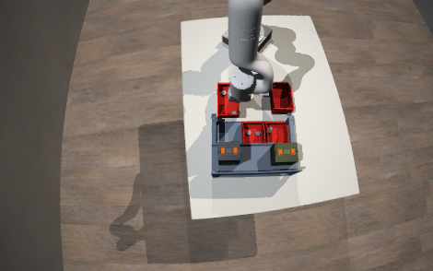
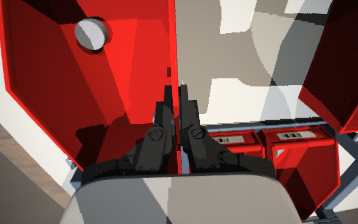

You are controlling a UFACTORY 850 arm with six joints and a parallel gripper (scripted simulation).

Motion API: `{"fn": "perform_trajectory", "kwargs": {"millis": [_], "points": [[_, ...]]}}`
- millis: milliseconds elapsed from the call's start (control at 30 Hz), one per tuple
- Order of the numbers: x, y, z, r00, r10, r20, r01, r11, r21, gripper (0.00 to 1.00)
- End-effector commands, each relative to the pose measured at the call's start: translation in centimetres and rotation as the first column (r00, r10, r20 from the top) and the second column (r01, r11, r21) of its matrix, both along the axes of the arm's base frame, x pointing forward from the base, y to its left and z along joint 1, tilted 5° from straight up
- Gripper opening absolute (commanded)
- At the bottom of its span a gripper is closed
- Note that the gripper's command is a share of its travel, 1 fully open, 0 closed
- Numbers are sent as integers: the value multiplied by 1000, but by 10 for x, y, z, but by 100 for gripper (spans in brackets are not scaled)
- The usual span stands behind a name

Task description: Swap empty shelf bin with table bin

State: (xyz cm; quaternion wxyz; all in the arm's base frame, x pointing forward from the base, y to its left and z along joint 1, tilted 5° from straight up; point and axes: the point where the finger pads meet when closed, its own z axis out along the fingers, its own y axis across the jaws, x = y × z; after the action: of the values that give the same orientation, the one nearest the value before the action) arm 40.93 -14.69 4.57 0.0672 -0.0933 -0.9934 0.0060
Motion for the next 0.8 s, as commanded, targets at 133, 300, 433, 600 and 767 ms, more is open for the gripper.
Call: {"fn": "perform_trajectory", "kwargs": {"millis": [133, 300, 433, 600, 767], "points": [[0, -1, 0, 1000, -1, -10, 1, 1000, 29, 0], [0, -1, 0, 1000, 0, -9, 1, 1000, 29, 0], [0, -1, 0, 1000, 2, 7, -2, 1000, 12, 0], [0, -1, 0, 999, 7, 37, -6, 1000, -18, 0], [0, -1, 0, 999, 10, 52, -8, 999, -33, 0]]}}
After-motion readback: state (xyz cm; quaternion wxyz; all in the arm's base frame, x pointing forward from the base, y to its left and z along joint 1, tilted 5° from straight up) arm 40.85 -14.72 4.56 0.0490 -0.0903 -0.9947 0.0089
